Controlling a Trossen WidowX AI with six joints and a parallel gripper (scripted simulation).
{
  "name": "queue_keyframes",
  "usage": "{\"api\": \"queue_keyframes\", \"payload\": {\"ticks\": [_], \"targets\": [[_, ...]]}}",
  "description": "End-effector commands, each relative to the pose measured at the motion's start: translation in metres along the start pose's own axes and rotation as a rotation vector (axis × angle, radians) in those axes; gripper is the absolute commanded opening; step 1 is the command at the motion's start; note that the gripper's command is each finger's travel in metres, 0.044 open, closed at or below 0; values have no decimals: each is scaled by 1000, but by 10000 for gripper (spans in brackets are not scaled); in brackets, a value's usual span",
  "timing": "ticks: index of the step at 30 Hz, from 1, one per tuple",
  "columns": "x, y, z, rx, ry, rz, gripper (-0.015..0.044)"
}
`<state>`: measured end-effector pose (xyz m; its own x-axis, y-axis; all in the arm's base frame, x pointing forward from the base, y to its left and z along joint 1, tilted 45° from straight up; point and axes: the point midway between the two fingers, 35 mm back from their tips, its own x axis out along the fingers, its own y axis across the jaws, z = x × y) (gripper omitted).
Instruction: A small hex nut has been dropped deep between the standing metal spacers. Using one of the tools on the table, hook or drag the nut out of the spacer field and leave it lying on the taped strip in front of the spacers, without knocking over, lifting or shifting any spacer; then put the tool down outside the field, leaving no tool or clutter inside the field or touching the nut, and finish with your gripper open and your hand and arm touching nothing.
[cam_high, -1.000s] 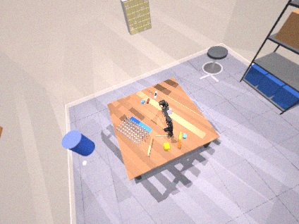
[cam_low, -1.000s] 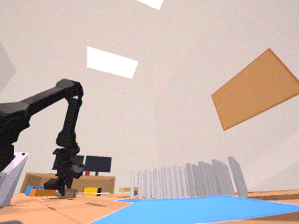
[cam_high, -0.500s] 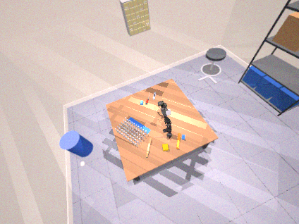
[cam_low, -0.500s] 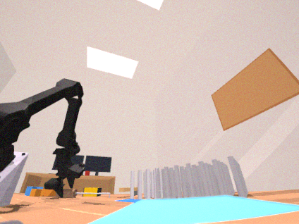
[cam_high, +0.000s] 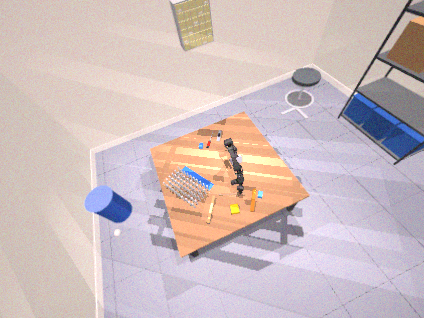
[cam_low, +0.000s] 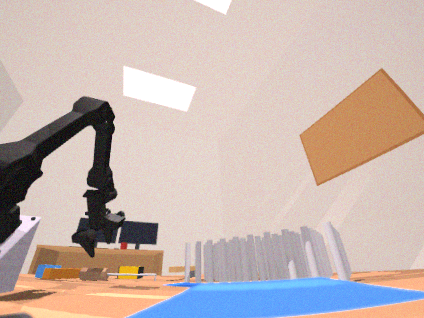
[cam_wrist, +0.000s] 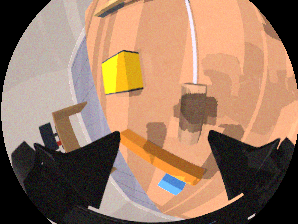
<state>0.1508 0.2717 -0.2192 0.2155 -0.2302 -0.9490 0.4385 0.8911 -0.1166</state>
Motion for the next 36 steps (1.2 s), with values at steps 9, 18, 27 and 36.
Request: {"api": "queue_keyframes", "payload": {"ticks": [9, 18, 27, 36], "targets": [[-1, -3, -1, 3, 2, -18, 440], [-1, -3, -1, 3, 2, -18, 440], [8, 1, -11, -26, -249, -209, 440], [5, 4, -16, -63, -419, -283, 440]]}}
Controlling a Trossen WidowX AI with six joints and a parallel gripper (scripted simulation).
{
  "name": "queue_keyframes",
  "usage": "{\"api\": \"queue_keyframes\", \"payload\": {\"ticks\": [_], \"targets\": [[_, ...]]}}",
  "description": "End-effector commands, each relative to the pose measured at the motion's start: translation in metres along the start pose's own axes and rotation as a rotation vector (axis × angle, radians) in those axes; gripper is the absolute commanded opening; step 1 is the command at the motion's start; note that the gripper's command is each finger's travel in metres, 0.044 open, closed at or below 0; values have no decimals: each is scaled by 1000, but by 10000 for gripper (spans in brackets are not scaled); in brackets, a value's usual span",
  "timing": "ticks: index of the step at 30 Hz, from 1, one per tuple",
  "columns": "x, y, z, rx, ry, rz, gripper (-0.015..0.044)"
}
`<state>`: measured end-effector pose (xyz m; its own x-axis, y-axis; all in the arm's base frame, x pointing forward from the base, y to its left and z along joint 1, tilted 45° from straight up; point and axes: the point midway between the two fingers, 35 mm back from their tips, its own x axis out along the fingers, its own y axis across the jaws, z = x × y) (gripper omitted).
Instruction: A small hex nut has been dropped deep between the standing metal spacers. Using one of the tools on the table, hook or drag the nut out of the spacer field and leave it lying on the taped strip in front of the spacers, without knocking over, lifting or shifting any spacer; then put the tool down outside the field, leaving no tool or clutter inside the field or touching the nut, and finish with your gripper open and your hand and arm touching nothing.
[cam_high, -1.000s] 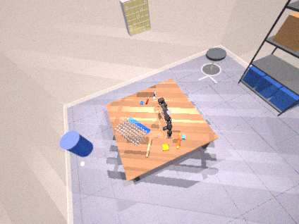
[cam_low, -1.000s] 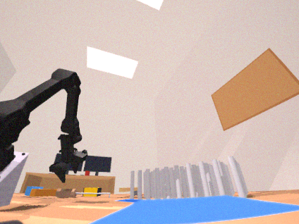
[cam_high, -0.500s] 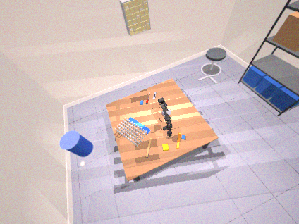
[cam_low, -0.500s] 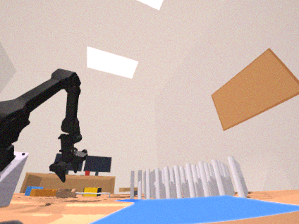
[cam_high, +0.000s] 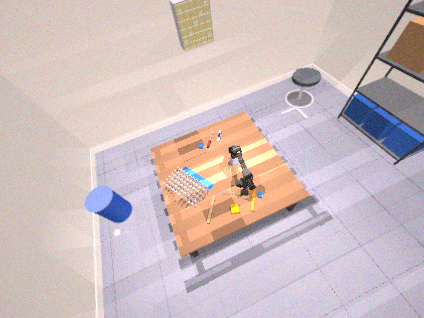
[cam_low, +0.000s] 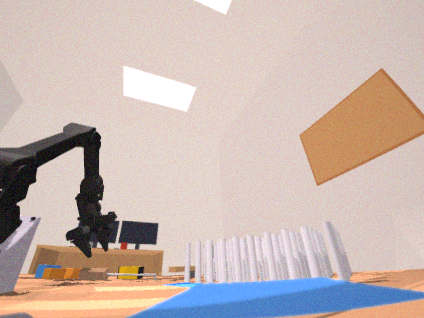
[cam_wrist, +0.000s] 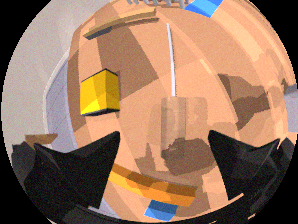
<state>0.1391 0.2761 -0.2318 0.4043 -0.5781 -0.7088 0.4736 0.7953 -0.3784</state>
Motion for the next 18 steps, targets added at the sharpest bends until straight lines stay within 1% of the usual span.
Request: {"api": "queue_keyframes", "payload": {"ticks": [1, 2, 8, 18], "targets": [[-4, 2, 1, 3, -42, -8, 440], [-4, 2, 1, 3, -42, -8, 440], [-4, 2, 1, 3, -42, -8, 282], [-4, 2, 1, 3, -42, -8, 280]]}}
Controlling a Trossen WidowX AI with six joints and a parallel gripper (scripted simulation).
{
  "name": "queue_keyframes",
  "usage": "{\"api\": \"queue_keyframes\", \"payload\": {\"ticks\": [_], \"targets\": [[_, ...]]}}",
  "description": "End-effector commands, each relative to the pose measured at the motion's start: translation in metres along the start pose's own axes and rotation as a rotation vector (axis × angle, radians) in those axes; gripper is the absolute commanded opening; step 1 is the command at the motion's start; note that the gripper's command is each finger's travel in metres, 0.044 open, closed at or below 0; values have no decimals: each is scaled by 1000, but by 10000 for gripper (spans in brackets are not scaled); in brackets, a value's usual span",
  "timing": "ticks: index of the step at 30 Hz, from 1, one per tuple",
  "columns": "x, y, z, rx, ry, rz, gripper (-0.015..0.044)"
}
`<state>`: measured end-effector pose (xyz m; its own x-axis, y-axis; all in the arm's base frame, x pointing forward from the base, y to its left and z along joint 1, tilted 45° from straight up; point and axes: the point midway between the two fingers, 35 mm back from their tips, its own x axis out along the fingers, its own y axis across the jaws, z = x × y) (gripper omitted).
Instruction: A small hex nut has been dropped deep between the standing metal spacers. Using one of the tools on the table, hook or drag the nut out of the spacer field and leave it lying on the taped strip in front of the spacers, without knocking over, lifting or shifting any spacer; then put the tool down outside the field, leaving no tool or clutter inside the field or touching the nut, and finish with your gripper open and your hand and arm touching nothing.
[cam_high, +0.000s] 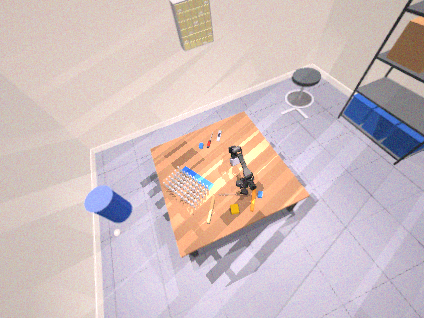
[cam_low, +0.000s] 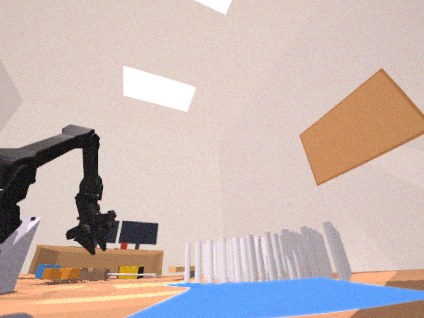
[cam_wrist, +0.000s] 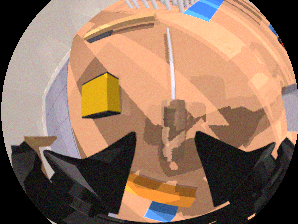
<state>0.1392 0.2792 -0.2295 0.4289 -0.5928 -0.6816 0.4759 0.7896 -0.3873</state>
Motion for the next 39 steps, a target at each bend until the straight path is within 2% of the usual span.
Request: {"api": "queue_keyframes", "payload": {"ticks": [1, 39], "targets": [[0, 1, 0, 6, -3, 2, 280], [55, -16, -24, 6, -4, 2, 280]]}}
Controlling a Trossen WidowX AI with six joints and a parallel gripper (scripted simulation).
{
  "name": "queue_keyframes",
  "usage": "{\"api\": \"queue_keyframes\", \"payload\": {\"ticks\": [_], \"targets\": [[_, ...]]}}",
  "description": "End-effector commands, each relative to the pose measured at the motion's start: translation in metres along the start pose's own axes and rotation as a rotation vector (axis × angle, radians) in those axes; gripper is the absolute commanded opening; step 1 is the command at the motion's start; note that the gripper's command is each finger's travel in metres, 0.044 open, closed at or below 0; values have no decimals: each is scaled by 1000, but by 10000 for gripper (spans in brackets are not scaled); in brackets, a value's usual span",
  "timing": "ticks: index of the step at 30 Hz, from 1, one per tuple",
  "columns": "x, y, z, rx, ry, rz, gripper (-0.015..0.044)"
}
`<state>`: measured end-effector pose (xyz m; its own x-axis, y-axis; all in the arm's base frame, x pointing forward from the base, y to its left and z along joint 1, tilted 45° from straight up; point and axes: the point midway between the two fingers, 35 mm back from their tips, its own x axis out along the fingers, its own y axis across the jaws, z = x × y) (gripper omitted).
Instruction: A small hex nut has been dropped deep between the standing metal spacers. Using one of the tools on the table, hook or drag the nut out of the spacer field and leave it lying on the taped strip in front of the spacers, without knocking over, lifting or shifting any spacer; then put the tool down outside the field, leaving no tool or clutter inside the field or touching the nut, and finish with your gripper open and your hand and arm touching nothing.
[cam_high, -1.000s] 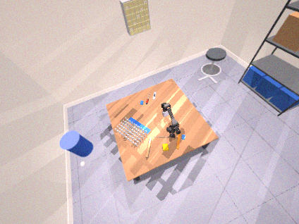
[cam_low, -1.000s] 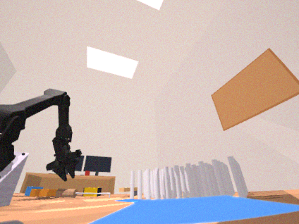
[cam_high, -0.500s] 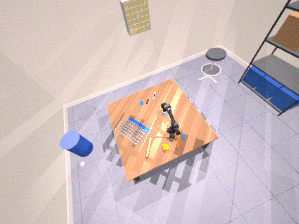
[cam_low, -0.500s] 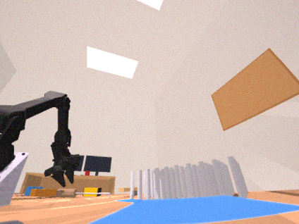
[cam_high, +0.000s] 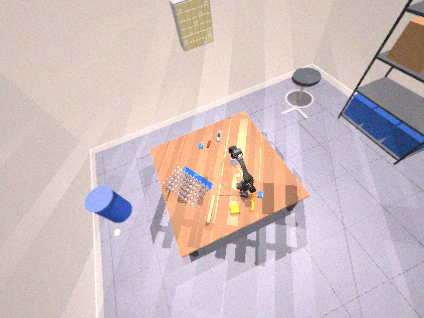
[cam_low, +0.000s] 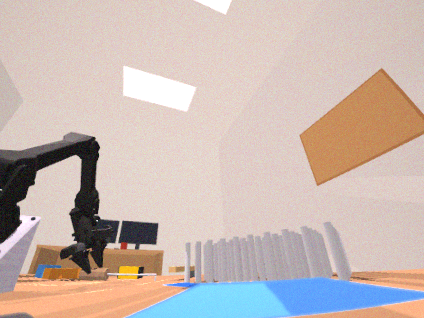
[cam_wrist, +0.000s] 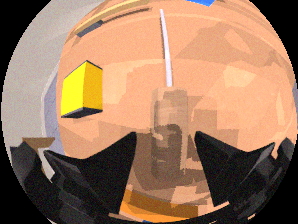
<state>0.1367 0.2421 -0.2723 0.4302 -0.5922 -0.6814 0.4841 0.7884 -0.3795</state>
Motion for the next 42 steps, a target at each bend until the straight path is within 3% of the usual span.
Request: {"api": "queue_keyframes", "payload": {"ticks": [1, 6, 9, 17, 23, 42], "targets": [[6, -3, -2, -5, -3, 1, 280], [11, -5, -4, -5, -3, 1, 280], [11, -5, -4, -5, -3, 1, 201], [11, -5, -4, -5, -3, 1, 148], [-12, 9, 4, -4, -2, 1, 0], [-119, 41, 51, -2, 0, 1, 0]]}}
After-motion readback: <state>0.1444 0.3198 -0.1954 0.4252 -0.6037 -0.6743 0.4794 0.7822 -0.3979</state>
